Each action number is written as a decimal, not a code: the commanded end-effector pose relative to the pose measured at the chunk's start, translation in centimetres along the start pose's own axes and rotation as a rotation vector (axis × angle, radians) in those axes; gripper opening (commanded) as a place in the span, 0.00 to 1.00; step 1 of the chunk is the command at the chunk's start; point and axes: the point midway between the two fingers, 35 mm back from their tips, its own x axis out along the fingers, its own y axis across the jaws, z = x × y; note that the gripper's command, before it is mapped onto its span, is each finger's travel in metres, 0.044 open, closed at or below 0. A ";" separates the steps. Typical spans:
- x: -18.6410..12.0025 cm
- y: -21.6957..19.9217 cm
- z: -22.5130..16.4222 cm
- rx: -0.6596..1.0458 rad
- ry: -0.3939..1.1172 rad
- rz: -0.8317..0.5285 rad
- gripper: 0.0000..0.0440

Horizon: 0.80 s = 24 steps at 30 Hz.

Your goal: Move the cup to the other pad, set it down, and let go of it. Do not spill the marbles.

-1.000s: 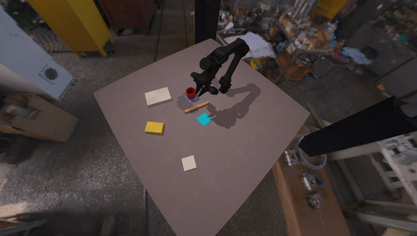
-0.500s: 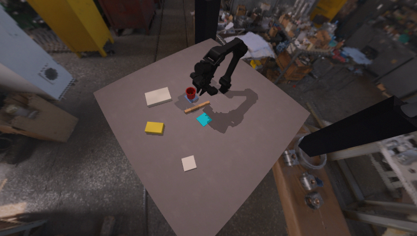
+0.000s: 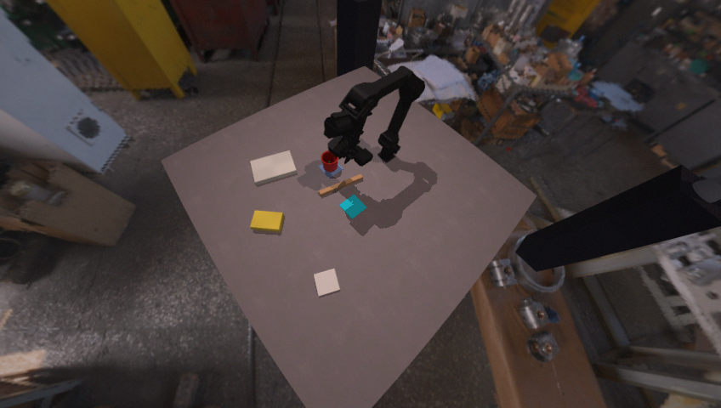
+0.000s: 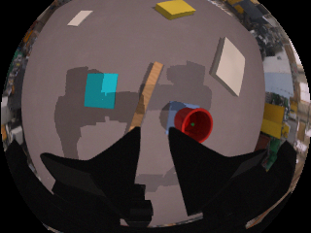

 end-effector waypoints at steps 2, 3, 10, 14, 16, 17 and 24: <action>0.6 -0.8 -0.5 -0.028 0.062 -0.009 0.30; 0.8 -0.9 -0.6 -0.033 0.075 -0.009 0.30; 1.9 -2.0 -1.2 -0.063 0.156 -0.008 0.32; 2.6 -2.6 -1.6 -0.077 0.194 -0.006 0.34; 3.0 -2.9 -1.7 -0.083 0.209 -0.005 0.34; 3.2 -3.0 -1.8 -0.086 0.216 -0.004 0.35; 4.6 -4.0 -2.4 -0.109 0.253 0.000 0.38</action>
